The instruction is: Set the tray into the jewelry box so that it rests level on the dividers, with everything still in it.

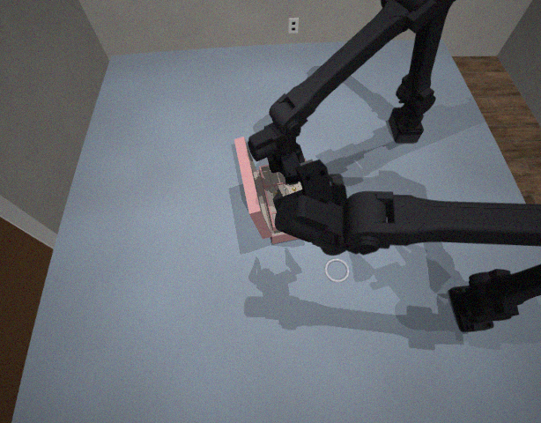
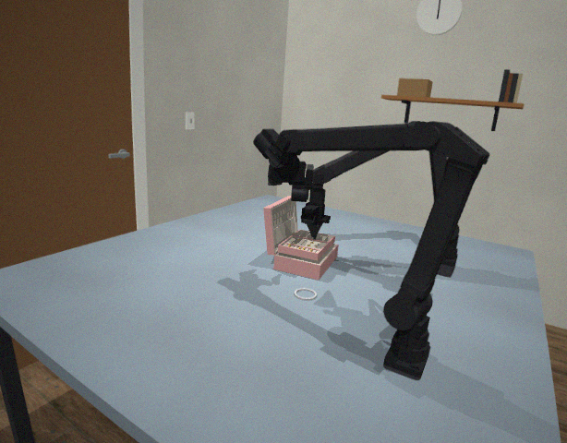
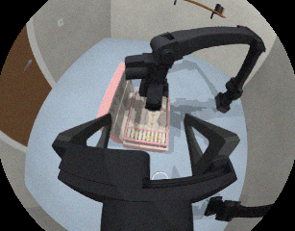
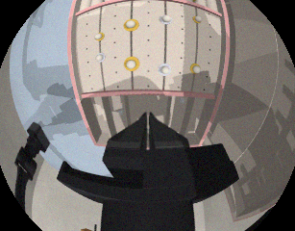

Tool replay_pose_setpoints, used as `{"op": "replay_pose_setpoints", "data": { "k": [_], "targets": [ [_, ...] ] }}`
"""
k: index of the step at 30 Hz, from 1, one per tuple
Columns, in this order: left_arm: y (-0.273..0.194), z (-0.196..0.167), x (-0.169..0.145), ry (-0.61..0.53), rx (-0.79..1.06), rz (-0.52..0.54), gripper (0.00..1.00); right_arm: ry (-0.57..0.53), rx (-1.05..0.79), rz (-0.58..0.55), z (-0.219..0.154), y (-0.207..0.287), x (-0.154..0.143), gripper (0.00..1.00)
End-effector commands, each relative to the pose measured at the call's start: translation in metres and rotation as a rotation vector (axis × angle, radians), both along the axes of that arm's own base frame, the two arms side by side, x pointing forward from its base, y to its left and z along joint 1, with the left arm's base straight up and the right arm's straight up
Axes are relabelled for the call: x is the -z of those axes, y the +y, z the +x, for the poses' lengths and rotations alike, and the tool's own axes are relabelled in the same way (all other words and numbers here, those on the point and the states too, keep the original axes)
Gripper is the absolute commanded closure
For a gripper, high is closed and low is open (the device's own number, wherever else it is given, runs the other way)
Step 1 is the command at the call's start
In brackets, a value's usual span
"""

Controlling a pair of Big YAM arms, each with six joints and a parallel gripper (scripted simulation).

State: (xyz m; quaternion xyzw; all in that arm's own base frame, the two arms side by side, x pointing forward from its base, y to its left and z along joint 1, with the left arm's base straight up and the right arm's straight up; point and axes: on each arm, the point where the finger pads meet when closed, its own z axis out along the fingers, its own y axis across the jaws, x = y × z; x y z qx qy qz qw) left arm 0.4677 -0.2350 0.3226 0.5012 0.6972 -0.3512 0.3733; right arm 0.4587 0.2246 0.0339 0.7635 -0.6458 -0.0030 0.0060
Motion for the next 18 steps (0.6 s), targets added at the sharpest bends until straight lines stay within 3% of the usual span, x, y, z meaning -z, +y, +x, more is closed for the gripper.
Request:
{"op": "replay_pose_setpoints", "data": {
  "k": [1,6,18],
  "targets": [
    [-0.001,0.011,-0.028,-0.066,0.01,-0.014,0.0,-0.045,-0.026,0.027,0.009,0.012,-0.001,1.0],
    [-0.001,0.017,-0.032,-0.074,0.013,-0.014,0.0,-0.014,-0.047,0.011,-0.004,0.012,0.021,1.0],
    [-0.001,0.017,-0.032,-0.074,0.013,-0.013,0.0,-0.054,-0.036,0.031,0.009,0.014,0.003,1.0]
  ]
}}
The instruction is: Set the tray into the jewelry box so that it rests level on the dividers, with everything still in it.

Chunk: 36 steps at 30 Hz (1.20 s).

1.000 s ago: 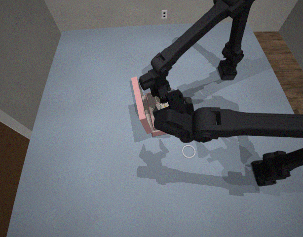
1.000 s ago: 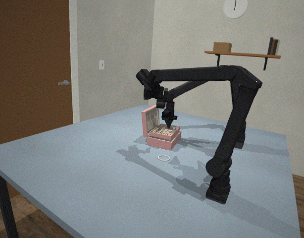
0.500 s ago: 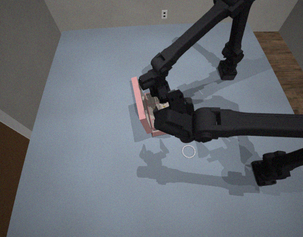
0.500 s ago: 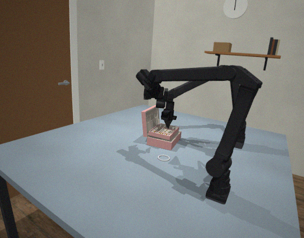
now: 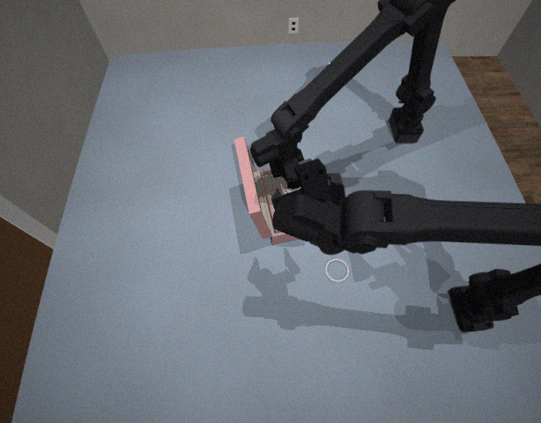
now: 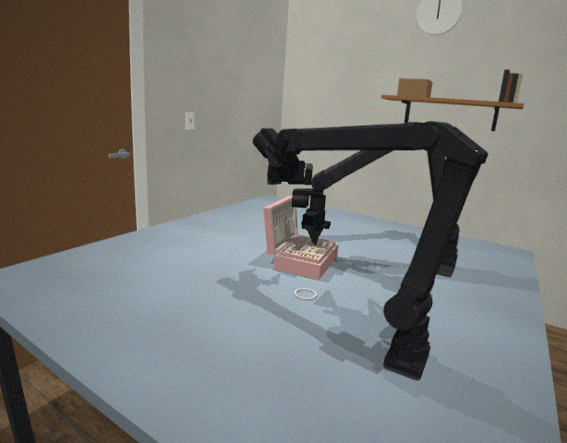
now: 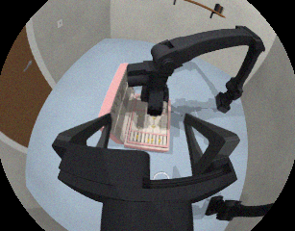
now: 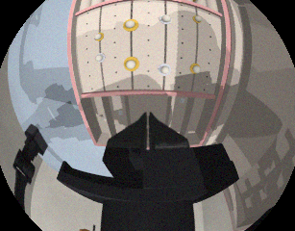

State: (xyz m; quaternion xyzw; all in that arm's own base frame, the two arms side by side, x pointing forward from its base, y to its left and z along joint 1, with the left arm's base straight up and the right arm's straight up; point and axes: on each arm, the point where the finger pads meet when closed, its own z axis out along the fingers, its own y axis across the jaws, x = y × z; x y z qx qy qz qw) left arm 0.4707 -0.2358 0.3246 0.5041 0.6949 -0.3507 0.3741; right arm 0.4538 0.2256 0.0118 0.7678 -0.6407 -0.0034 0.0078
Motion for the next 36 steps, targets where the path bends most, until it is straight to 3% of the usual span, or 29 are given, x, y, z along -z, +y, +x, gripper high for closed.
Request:
{"op": "replay_pose_setpoints", "data": {
  "k": [1,9,11,18,21,27,32,35,36],
  "targets": [
    [0.0,0.014,-0.03,-0.07,0.007,-0.014,0.0,-0.056,-0.022,0.033,0.014,0.013,-0.019,1.0],
    [0.0,0.014,-0.03,-0.069,0.008,-0.014,0.0,-0.056,-0.022,0.033,0.014,0.013,-0.019,1.0],
    [-0.001,0.007,-0.011,-0.021,0.005,-0.006,0.0,-0.056,-0.022,0.033,0.014,0.013,-0.019,1.0],
    [-0.004,-0.003,0.008,0.029,0.003,0.004,0.0,-0.056,-0.019,0.034,0.013,0.015,-0.019,1.0],
    [-0.001,0.004,-0.008,-0.004,-0.004,-0.003,0.0,-0.072,-0.019,0.041,0.014,0.012,-0.027,1.0],
    [-0.001,0.003,-0.013,-0.028,0.001,-0.006,0.0,-0.049,-0.011,0.029,0.014,0.009,-0.017,1.0],
    [-0.001,0.003,-0.009,-0.007,-0.004,-0.004,0.0,-0.086,0.006,0.049,0.026,0.007,-0.054,1.0],
    [-0.001,0.003,-0.013,-0.028,0.001,-0.006,0.0,-0.057,0.005,0.035,0.019,0.003,-0.036,1.0],
    [-0.001,0.003,-0.013,-0.028,0.001,-0.006,0.0,-0.074,0.004,0.043,0.023,0.006,-0.048,1.0]
  ]
}}
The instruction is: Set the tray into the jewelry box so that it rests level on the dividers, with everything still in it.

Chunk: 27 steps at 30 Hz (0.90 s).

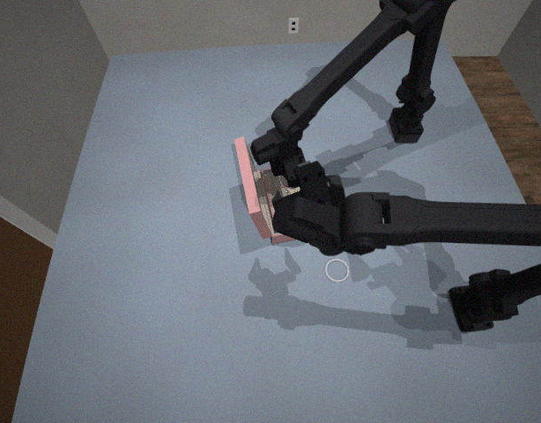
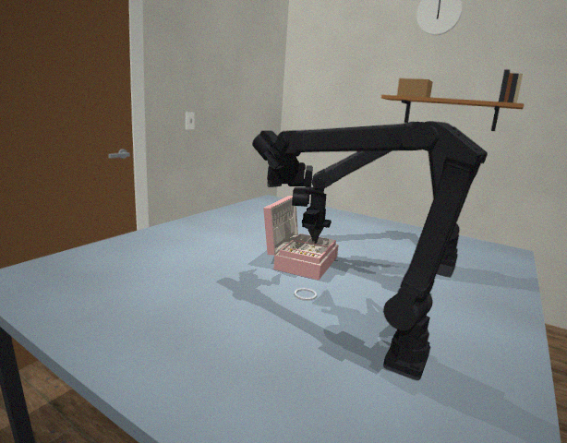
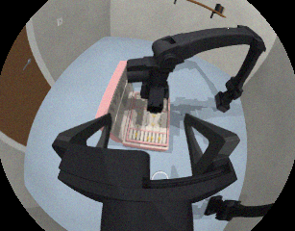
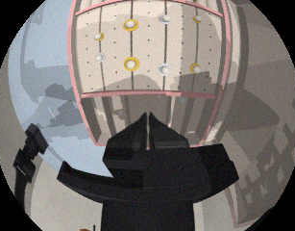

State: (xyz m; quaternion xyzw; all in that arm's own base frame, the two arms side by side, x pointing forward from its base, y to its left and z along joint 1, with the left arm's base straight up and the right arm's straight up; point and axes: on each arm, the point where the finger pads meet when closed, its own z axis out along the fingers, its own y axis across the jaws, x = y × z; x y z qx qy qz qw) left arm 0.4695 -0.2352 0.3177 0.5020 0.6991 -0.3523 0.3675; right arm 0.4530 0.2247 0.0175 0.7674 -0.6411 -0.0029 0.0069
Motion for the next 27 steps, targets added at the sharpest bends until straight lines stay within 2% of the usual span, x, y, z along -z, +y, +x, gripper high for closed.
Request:
{"op": "replay_pose_setpoints", "data": {
  "k": [1,27],
  "targets": [
    [-0.001,0.004,-0.02,-0.043,0.002,-0.011,0.0,-0.089,-0.001,0.051,0.027,0.01,-0.052,1.0],
    [-0.001,0.004,-0.02,-0.043,0.002,-0.011,0.0,-0.041,-0.005,0.026,0.02,0.011,-0.029,1.0]
  ]
}}
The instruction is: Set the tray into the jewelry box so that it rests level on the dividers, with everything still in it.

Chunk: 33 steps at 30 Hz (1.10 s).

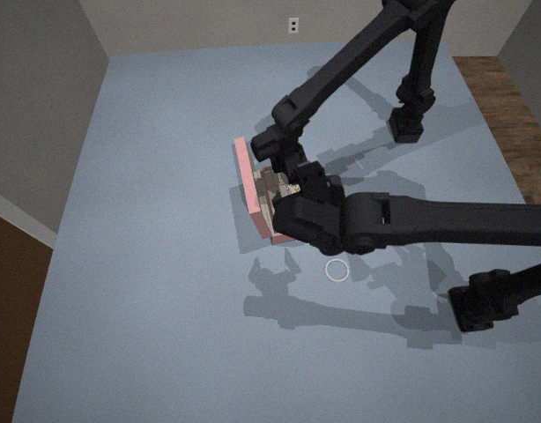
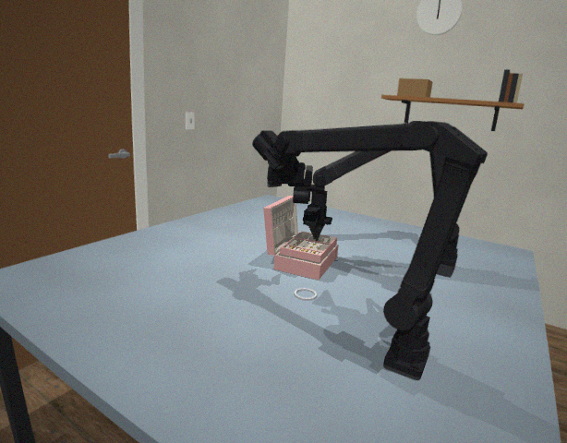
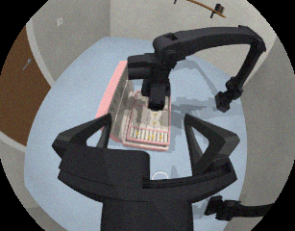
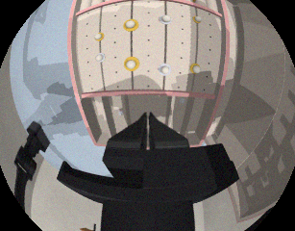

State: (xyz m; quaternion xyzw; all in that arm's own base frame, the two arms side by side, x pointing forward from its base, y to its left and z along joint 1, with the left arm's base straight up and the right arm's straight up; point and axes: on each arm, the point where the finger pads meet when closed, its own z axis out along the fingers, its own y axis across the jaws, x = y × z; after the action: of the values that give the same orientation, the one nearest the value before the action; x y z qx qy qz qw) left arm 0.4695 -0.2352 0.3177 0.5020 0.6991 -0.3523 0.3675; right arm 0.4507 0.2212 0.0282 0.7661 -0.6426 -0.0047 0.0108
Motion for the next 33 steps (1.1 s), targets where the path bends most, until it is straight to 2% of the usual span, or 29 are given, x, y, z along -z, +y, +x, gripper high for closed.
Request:
{"op": "replay_pose_setpoints", "data": {
  "k": [1,10,15,18,33],
  "targets": [
    [-0.001,0.004,-0.02,-0.043,0.002,-0.011,0.0,-0.048,-0.009,0.03,0.022,0.014,-0.018,1.0],
    [-0.001,0.004,-0.02,-0.043,0.002,-0.011,0.0,-0.058,-0.008,0.036,0.03,0.019,-0.018,1.0],
    [-0.001,0.004,-0.02,-0.043,0.002,-0.011,0.0,-0.083,-0.01,0.05,0.034,0.022,-0.028,1.0],
    [-0.001,0.004,-0.02,-0.043,0.002,-0.011,0.0,-0.045,-0.009,0.029,0.028,0.019,-0.021,1.0],
    [-0.001,0.004,-0.02,-0.043,0.002,-0.011,0.0,-0.045,-0.011,0.031,0.023,0.019,-0.019,1.0]
  ]
}}
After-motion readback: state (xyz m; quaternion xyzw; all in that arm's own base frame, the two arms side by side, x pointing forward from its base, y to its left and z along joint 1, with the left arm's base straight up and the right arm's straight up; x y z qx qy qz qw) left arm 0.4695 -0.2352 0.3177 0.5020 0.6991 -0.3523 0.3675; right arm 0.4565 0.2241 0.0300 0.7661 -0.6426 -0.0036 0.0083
